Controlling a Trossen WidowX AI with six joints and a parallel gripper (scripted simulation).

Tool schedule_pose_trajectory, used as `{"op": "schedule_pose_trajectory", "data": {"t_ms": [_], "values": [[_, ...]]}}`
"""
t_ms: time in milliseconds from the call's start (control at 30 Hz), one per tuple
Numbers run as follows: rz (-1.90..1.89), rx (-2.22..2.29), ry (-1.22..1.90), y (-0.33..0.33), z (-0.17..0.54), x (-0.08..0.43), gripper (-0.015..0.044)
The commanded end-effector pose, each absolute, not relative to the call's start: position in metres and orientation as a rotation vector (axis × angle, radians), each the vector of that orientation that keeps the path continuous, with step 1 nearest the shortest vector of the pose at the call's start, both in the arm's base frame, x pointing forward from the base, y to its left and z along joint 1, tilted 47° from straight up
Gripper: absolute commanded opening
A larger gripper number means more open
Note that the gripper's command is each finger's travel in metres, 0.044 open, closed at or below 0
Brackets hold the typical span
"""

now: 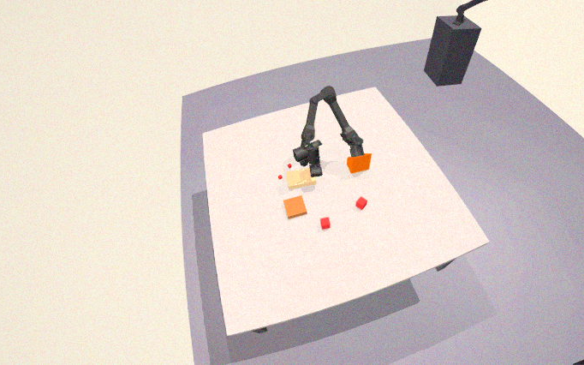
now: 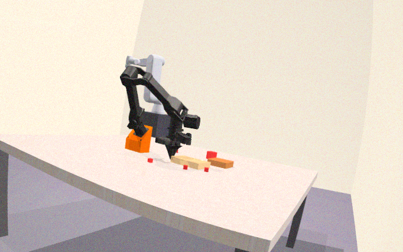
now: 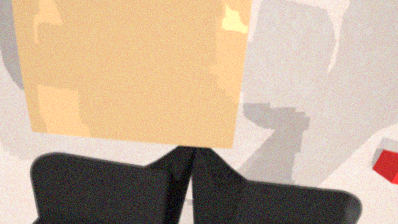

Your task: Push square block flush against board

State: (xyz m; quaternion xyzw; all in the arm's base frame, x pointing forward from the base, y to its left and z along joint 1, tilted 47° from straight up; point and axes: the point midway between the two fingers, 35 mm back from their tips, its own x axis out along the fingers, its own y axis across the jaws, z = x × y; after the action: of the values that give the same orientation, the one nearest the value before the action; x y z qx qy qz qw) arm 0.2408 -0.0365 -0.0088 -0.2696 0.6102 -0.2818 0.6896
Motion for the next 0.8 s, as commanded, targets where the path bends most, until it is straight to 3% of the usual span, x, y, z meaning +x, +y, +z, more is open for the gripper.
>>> {"op": "schedule_pose_trajectory", "data": {"t_ms": [0,767], "values": [[-0.633,-0.606,1.361,-0.037,-0.008,0.246,0.0000],[-0.633,-0.606,1.361,-0.036,-0.010,0.240,0.0000]]}}
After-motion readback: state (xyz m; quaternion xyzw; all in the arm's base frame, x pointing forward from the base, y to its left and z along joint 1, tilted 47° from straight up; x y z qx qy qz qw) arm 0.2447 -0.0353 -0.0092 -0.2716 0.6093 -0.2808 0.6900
